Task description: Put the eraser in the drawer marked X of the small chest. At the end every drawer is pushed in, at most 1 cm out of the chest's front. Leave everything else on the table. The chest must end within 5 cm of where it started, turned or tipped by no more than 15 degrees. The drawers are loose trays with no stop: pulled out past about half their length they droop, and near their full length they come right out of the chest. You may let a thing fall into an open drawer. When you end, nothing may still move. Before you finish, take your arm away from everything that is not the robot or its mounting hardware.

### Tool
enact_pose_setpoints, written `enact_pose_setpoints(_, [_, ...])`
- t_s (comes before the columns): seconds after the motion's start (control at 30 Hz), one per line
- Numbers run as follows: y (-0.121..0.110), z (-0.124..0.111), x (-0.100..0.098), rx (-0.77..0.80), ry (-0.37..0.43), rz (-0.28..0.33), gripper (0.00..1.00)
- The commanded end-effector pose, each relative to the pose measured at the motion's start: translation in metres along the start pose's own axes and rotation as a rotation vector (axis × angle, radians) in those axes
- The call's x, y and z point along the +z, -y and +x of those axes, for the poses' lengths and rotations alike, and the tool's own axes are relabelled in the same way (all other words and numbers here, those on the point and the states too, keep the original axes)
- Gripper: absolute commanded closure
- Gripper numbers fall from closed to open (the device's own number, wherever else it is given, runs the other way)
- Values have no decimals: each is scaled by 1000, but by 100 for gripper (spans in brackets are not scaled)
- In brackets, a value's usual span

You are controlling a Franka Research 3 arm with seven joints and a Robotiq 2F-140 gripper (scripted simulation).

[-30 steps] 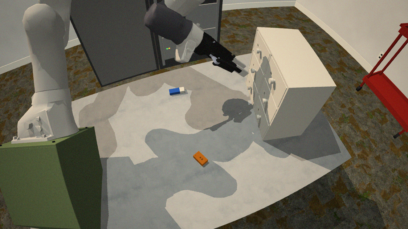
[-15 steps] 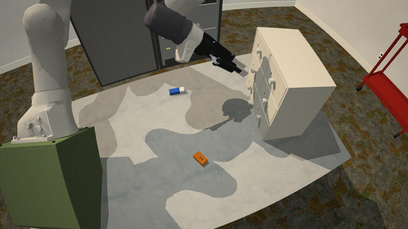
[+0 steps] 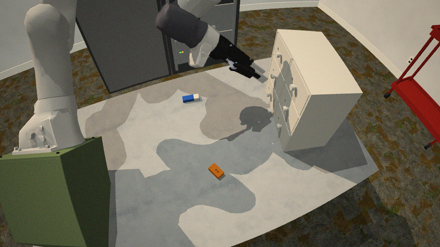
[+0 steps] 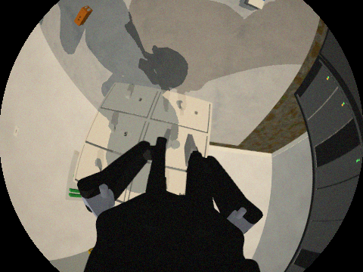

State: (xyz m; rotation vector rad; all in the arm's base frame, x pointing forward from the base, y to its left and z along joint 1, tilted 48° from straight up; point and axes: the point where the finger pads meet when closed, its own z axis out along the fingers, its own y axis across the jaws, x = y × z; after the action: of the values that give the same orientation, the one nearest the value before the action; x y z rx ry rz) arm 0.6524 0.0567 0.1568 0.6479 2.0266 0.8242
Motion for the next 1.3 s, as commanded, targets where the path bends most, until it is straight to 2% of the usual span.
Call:
enact_pose_setpoints(0.0, [-1,1,1,1,-2,-1,80])
enact_pose_setpoints(0.87, [-1,-19,25,1,-2,-1,80])
enact_pose_setpoints(1.27, [-1,-21,27,1,-2,-1,80])
